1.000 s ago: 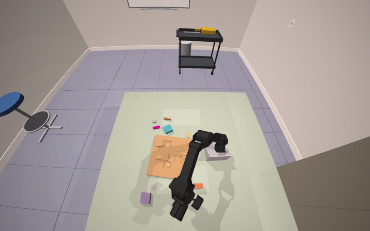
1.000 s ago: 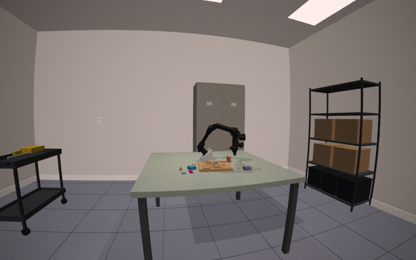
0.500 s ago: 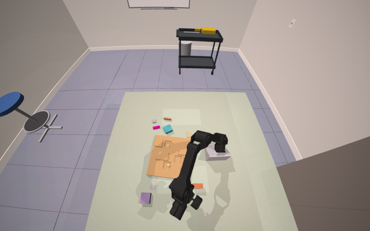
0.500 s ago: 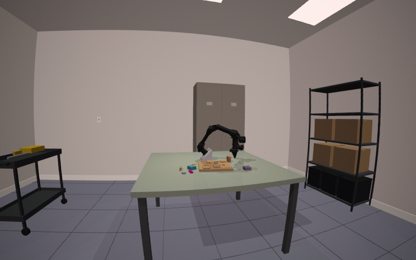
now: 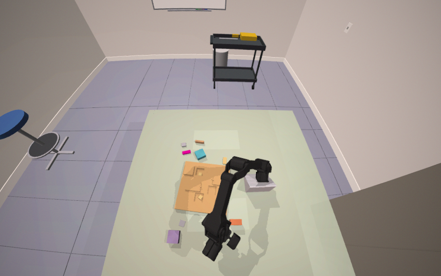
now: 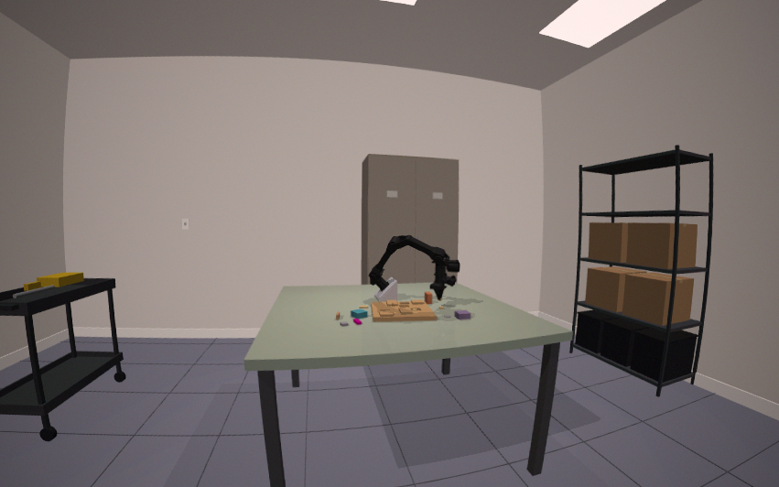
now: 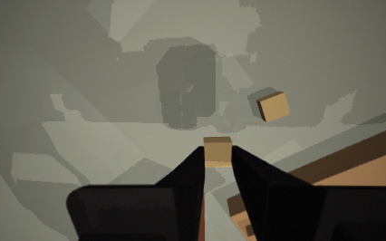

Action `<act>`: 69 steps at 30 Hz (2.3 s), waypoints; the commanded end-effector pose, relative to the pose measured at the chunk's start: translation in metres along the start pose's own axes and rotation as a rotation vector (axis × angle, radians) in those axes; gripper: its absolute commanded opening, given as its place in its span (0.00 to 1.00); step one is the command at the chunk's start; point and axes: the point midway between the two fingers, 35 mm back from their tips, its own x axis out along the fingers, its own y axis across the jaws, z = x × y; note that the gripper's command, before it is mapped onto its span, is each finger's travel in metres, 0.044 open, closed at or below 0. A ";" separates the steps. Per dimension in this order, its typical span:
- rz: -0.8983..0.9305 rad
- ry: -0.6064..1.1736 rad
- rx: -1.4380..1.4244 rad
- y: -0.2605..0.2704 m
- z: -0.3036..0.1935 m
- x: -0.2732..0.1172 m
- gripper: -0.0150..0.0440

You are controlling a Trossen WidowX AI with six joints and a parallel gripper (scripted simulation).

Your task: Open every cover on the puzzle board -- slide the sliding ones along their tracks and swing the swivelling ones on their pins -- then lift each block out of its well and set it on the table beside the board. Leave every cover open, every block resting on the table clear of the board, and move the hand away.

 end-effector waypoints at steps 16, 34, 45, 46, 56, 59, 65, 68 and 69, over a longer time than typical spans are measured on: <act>-0.004 0.005 -0.004 0.000 -0.004 0.031 0.39; -0.001 0.003 0.000 0.000 -0.004 0.029 1.00; -0.001 0.003 -0.002 0.000 -0.002 -0.005 1.00; -0.001 0.003 -0.003 0.000 -0.002 -0.008 1.00; -0.002 0.003 -0.005 0.001 -0.004 -0.040 1.00; -0.002 0.004 -0.005 0.001 -0.004 -0.045 1.00; 0.005 -0.005 -0.047 -0.023 -0.007 -0.049 0.73; 0.008 -0.011 -0.074 -0.039 -0.010 -0.052 0.60; 0.009 -0.012 -0.083 -0.044 -0.011 -0.053 0.56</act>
